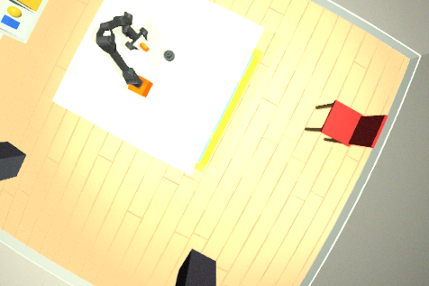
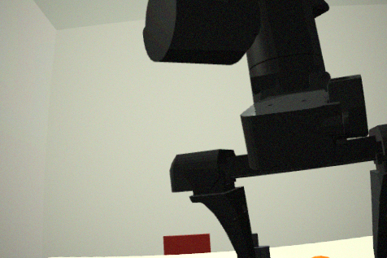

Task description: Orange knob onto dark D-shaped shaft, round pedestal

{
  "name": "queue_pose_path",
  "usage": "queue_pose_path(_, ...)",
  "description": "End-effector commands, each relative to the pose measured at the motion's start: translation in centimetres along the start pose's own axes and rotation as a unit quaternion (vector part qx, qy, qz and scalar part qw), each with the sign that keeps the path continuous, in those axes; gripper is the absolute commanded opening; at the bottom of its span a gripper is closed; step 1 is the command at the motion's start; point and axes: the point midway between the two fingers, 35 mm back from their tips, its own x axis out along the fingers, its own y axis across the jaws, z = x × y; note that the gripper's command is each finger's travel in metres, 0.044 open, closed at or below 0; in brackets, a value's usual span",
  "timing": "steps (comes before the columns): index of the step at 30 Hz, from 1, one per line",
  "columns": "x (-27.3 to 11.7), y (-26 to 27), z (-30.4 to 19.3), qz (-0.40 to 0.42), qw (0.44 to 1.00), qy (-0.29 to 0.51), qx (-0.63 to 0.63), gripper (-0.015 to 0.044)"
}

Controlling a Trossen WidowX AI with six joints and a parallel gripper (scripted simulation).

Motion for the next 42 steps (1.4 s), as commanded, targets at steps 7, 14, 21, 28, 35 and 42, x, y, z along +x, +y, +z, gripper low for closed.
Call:
queue_pose_path(7, 1.9, 0.3, 0.2, 0.005, 1.0, 0.001, -0.003, 0.044)
queue_pose_path(14, 2.0, 0.3, 0.2, 0.005, 1.0, 0.001, -0.003, 0.0309)
queue_pose_path(21, 2.0, 0.3, 0.2, 0.005, 1.0, 0.001, -0.003, 0.024)
queue_pose_path(28, 2.0, 0.3, 0.2, 0.005, 1.0, 0.001, -0.003, 0.0233)
queue_pose_path(35, 2.0, 0.3, 0.2, 0.005, 1.0, 0.001, -0.003, 0.0187)
queue_pose_path(42, 1.9, 0.3, 0.1, 0.004, 1.0, -0.006, -0.002, 0.0179)
